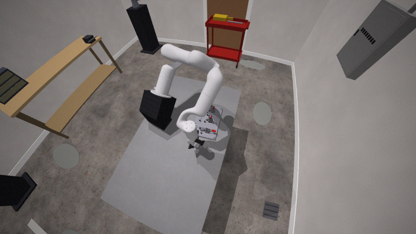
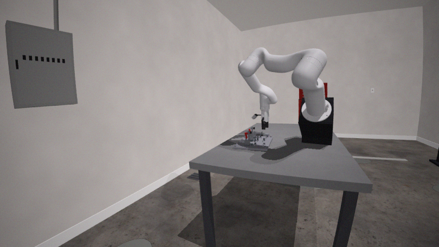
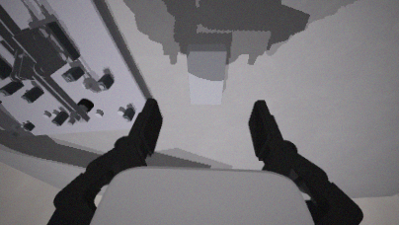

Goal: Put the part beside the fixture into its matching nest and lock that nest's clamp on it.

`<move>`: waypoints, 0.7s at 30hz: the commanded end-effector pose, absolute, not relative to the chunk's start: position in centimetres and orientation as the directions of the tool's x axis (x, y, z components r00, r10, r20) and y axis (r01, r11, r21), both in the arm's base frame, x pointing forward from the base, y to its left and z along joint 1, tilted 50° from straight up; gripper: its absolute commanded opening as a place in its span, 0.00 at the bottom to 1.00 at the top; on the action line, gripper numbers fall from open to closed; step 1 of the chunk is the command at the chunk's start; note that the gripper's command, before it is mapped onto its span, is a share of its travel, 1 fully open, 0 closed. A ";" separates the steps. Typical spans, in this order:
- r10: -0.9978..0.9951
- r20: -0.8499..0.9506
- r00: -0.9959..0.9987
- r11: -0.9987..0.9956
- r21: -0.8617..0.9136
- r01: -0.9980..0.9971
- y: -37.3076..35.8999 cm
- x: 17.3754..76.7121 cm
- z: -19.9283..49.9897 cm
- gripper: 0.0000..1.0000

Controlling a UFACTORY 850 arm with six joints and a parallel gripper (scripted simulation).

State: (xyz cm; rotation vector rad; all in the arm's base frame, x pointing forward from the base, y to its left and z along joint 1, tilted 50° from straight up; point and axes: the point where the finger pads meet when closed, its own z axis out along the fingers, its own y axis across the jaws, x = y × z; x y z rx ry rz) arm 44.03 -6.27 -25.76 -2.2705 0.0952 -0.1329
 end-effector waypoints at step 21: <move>-0.114 0.066 0.991 -0.646 -0.763 -0.024 -4.5 44.5 -27.4 1.00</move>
